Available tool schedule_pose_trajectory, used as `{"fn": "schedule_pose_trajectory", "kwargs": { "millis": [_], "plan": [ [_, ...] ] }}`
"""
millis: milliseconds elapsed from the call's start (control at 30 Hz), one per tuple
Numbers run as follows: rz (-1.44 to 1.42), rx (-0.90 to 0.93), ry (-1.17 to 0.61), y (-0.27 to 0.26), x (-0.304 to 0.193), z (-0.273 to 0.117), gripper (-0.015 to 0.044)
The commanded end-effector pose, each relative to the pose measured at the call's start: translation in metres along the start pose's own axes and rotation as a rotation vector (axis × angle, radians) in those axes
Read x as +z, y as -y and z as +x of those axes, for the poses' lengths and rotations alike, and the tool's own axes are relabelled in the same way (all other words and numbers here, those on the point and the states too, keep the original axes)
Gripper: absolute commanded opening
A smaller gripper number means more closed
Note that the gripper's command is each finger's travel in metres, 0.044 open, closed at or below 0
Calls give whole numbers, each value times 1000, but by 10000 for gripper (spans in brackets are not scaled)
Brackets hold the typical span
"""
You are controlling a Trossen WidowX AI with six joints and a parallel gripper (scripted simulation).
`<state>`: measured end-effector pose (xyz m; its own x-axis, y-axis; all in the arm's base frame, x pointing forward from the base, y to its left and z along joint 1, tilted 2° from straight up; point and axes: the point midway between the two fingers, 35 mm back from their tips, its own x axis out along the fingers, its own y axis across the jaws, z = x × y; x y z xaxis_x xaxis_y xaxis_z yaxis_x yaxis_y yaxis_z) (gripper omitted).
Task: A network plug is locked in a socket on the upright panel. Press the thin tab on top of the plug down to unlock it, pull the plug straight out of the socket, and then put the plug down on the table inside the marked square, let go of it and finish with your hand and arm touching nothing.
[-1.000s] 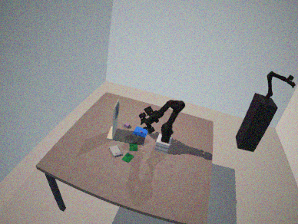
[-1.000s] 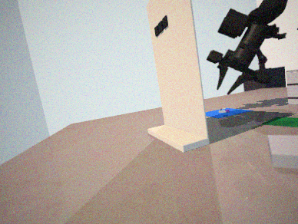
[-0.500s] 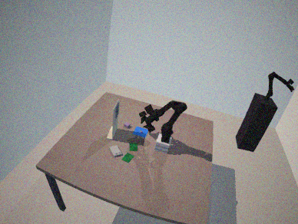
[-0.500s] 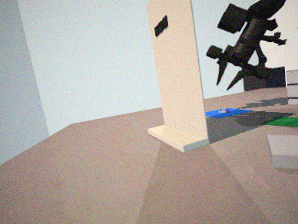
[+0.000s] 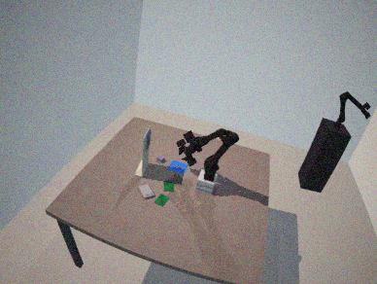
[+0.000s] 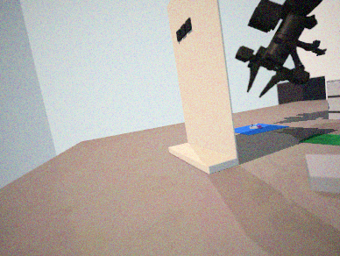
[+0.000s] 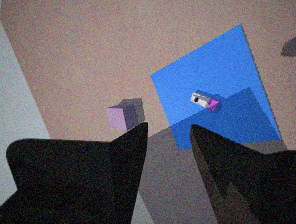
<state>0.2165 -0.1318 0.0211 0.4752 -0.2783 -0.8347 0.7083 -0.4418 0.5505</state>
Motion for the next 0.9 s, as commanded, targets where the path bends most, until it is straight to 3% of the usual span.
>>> {"fn": "schedule_pose_trajectory", "kwargs": {
  "millis": [0,867],
  "plan": [
    [-4,7,-2,-5,0,-6,156],
    [0,1,1,-17,0,-30,156]
  ]
}}
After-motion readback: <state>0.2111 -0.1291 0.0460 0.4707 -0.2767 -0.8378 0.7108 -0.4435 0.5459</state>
